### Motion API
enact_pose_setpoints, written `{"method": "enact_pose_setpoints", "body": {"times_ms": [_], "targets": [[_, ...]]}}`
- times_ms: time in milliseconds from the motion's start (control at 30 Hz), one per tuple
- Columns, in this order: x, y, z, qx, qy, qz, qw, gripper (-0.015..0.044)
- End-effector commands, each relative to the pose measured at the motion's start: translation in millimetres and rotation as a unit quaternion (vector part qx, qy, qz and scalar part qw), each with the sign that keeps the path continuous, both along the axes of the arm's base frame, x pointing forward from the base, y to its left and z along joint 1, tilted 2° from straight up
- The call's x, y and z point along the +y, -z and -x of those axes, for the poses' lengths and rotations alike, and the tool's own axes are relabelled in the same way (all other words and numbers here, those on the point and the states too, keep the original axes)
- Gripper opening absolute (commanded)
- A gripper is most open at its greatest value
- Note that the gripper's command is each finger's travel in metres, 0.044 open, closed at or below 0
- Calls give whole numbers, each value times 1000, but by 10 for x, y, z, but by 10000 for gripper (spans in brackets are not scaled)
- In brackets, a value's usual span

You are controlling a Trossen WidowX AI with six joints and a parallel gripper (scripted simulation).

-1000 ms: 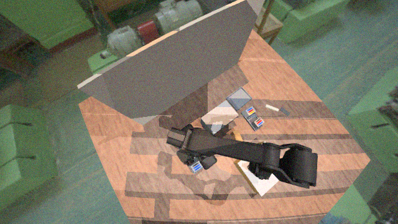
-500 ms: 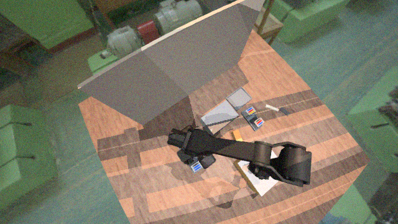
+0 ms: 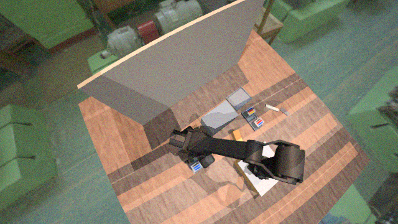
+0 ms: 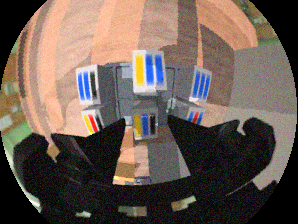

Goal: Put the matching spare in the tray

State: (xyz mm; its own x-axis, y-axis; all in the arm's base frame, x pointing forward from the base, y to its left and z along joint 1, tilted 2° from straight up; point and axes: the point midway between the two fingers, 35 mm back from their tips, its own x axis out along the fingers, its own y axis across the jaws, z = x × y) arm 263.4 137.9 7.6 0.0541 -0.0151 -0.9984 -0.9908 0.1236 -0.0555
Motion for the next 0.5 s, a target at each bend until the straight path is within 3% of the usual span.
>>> {"method": "enact_pose_setpoints", "body": {"times_ms": [0, 467], "targets": [[-16, 108, 14, 4, -2, 4, 1000, 300], [-31, 277, 26, 4, -2, 4, 1000, 300]]}}
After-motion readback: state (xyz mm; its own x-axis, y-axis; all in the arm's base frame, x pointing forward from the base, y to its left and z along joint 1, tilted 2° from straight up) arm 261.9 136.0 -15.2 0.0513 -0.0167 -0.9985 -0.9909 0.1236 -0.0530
